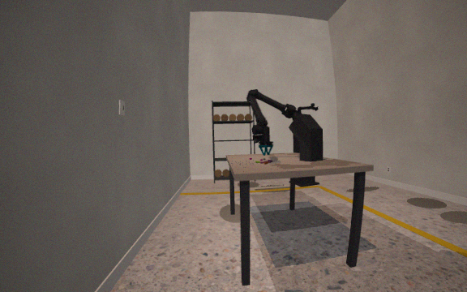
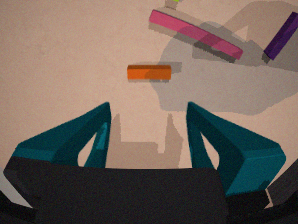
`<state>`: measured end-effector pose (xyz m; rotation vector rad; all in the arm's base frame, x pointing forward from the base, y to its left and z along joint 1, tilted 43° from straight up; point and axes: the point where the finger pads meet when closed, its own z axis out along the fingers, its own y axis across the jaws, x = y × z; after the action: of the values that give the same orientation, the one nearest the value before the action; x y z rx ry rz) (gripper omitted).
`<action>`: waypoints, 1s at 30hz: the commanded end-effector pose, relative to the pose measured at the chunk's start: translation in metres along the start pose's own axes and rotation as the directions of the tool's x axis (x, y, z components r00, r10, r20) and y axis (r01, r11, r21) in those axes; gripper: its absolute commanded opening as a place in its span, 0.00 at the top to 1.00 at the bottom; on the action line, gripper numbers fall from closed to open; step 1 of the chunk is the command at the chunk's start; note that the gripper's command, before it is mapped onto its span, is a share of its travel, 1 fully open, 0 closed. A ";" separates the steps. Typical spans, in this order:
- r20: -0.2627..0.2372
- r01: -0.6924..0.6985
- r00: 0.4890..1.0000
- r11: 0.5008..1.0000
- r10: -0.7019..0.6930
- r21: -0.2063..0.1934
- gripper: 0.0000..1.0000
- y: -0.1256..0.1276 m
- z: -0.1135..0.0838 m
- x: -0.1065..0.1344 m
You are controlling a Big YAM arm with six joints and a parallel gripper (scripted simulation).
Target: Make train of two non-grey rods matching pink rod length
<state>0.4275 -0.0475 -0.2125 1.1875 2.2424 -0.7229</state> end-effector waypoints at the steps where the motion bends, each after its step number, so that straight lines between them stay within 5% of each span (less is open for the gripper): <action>1: 0.004 -0.007 1.000 1.000 0.007 0.000 0.45 0.002 0.011 -0.005; 30: 0.001 -0.004 1.000 1.000 0.004 0.003 0.45 0.000 0.046 -0.003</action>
<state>0.4340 -0.0730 -0.2413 1.1940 2.2389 -0.7264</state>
